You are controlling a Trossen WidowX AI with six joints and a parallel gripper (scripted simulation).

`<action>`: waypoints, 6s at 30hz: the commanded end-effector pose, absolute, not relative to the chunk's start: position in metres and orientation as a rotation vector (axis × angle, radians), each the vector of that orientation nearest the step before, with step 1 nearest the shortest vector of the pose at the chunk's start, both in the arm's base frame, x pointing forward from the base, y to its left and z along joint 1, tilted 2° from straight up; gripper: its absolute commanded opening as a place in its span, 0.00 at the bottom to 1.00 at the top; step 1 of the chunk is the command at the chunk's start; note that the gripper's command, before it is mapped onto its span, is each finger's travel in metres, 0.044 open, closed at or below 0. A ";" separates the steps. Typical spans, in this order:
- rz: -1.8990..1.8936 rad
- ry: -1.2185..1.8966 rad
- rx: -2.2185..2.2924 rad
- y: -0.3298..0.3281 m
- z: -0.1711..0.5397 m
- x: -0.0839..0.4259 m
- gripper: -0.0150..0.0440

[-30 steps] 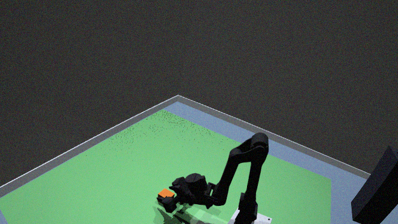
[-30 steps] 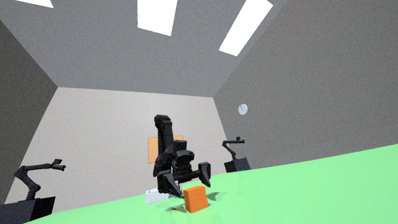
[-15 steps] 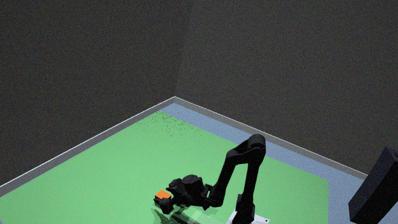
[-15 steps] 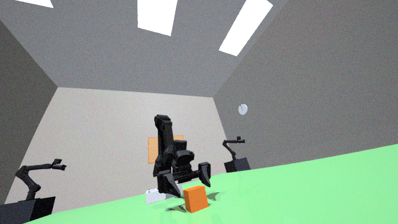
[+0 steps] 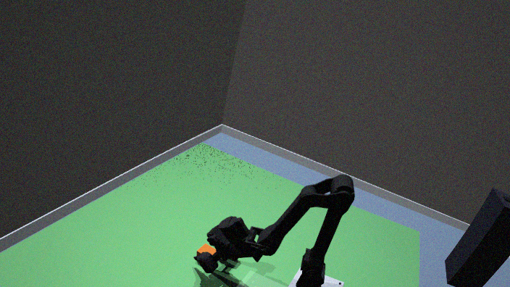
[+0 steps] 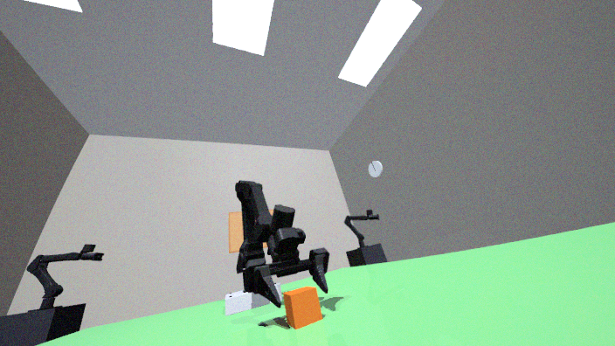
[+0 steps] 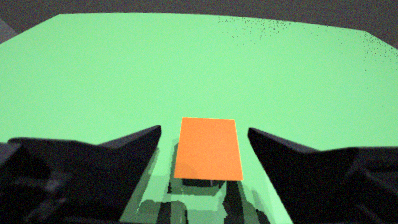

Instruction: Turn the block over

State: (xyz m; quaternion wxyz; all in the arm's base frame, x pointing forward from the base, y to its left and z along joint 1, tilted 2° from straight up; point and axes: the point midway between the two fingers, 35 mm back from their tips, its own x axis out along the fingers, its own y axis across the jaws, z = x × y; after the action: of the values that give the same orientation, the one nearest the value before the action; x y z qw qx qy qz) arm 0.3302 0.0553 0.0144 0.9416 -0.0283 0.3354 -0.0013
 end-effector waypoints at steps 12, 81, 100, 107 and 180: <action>-0.009 0.970 -0.034 0.053 0.079 0.302 1.00; -0.019 1.552 -0.034 0.052 0.033 0.340 1.00; -0.019 1.552 -0.034 0.052 0.021 0.340 0.63; -0.019 1.552 -0.034 0.052 0.021 0.340 0.55; -0.002 0.906 -0.041 0.055 0.025 0.345 0.25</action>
State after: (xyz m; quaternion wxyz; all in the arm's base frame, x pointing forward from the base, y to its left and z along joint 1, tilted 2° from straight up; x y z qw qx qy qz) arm 0.3441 0.0553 0.0347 0.8916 -0.0141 0.4527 -0.0005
